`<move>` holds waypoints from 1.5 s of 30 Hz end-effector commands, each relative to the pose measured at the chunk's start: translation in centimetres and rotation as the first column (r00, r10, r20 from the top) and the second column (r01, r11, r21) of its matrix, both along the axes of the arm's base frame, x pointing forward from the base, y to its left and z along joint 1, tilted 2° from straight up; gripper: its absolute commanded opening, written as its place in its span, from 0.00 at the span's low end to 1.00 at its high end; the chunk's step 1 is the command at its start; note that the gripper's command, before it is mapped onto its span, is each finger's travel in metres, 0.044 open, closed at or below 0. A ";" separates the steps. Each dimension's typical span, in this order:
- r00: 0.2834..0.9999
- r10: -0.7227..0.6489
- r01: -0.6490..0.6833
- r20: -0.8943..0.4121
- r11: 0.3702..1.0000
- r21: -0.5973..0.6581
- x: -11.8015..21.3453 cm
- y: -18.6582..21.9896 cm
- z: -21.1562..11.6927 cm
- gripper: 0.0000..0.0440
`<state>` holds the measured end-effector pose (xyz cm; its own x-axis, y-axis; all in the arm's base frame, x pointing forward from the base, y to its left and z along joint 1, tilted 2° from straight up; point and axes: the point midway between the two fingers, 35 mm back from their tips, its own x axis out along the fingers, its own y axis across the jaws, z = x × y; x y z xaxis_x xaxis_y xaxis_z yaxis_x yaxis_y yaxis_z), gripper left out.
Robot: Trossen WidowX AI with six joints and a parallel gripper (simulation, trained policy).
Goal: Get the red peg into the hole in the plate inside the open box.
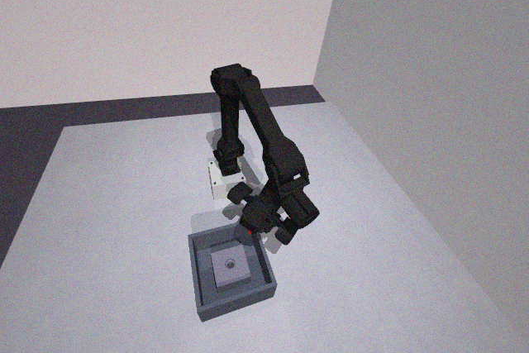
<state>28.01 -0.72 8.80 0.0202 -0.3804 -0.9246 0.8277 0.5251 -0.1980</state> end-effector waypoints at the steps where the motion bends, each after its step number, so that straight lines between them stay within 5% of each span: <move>1: 1.000 -0.015 0.015 0.013 1.000 -0.002 0.9 -1.4 0.1 0.00; 22: 0.998 0.055 -0.054 -0.002 0.993 0.103 4.0 -7.4 -4.3 0.02; 29: 0.995 0.093 -0.088 -0.028 0.984 0.156 4.1 -7.9 -6.3 0.33; 34: 0.991 0.132 -0.127 -0.021 0.978 0.163 5.2 -8.6 -5.8 0.33; 45: 0.990 0.136 -0.138 0.025 0.962 0.235 9.2 -9.0 -4.4 0.96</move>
<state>36.26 -9.62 3.93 0.0502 -0.1616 -0.9856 0.7475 0.6605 -0.0702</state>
